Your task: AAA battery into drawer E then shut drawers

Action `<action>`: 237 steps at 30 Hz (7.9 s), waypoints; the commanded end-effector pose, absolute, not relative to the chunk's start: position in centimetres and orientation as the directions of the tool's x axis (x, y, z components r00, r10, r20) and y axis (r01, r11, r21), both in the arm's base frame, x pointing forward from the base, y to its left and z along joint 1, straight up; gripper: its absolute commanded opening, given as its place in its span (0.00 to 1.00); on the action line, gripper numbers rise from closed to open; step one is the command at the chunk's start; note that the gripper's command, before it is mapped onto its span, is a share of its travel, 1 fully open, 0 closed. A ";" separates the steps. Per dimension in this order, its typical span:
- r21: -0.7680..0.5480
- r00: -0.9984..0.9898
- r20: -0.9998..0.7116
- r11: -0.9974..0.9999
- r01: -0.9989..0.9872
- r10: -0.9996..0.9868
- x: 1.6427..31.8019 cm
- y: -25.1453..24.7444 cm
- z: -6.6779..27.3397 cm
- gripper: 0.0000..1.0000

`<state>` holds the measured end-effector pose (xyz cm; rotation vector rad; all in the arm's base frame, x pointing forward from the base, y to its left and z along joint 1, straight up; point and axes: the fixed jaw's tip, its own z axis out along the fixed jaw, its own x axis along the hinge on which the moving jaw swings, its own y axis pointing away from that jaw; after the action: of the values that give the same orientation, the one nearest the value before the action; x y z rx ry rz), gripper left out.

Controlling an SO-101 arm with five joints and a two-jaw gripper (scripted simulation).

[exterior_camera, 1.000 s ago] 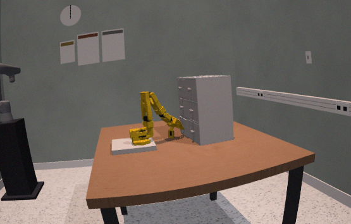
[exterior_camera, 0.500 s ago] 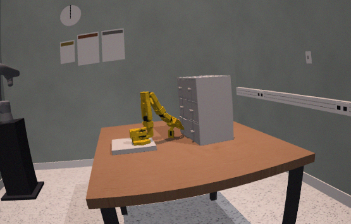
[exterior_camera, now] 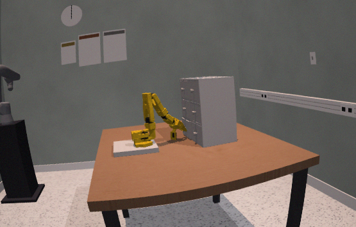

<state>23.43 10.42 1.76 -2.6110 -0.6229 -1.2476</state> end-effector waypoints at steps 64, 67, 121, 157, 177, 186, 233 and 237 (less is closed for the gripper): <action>0.004 0.534 0.801 -0.895 0.446 0.270 24.3 11.1 2.6 0.00; 0.004 0.534 0.801 -0.895 0.446 0.270 24.3 11.1 2.6 0.00; 0.004 0.533 0.802 -0.895 0.446 0.269 24.3 11.1 2.6 0.00; 0.004 0.562 0.777 -0.895 0.446 0.283 23.5 10.7 1.8 0.00; 0.011 0.561 0.775 -0.894 0.449 0.291 23.3 10.6 1.7 0.00; 0.011 0.561 0.775 -0.894 0.449 0.291 23.3 10.6 1.7 0.07; -0.015 0.514 0.805 -0.856 0.516 0.295 18.7 10.6 1.7 0.21; -0.017 0.510 0.808 -0.853 0.521 0.295 18.3 10.6 1.7 0.21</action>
<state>18.75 10.48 1.52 -2.5162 -0.6935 -1.2539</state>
